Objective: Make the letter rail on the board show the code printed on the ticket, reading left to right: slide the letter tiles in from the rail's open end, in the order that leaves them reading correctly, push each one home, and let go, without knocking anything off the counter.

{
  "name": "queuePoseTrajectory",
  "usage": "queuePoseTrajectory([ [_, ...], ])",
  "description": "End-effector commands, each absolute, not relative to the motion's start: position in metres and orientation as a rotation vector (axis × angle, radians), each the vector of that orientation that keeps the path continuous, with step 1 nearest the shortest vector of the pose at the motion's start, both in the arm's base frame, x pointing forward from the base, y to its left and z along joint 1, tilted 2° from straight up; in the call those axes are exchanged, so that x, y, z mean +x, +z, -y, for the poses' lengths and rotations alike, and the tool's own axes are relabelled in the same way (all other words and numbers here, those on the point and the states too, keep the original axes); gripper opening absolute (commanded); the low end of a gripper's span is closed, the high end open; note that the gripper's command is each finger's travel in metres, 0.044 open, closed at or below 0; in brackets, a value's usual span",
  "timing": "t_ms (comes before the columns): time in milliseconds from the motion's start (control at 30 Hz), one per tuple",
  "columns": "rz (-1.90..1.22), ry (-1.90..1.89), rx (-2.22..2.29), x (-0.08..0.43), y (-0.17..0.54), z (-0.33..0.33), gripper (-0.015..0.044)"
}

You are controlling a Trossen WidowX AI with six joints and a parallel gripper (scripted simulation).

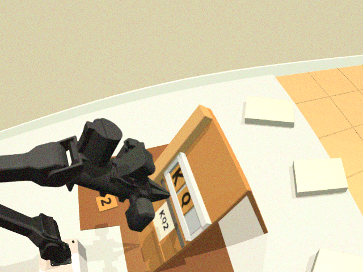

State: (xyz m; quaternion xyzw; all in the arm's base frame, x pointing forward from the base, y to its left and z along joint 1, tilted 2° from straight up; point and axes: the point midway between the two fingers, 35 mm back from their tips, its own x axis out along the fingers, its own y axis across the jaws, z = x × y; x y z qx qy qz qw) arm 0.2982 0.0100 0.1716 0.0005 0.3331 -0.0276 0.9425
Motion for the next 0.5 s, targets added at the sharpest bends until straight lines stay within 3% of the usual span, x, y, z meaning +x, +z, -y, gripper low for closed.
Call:
queuePoseTrajectory([
  [0, -0.68, -0.056, 0.001, 0.298, 0.172, -0.01, 0.0],
  [467, -1.173, -0.069, -0.005, 0.322, 0.178, 0.016, 0.0],
])
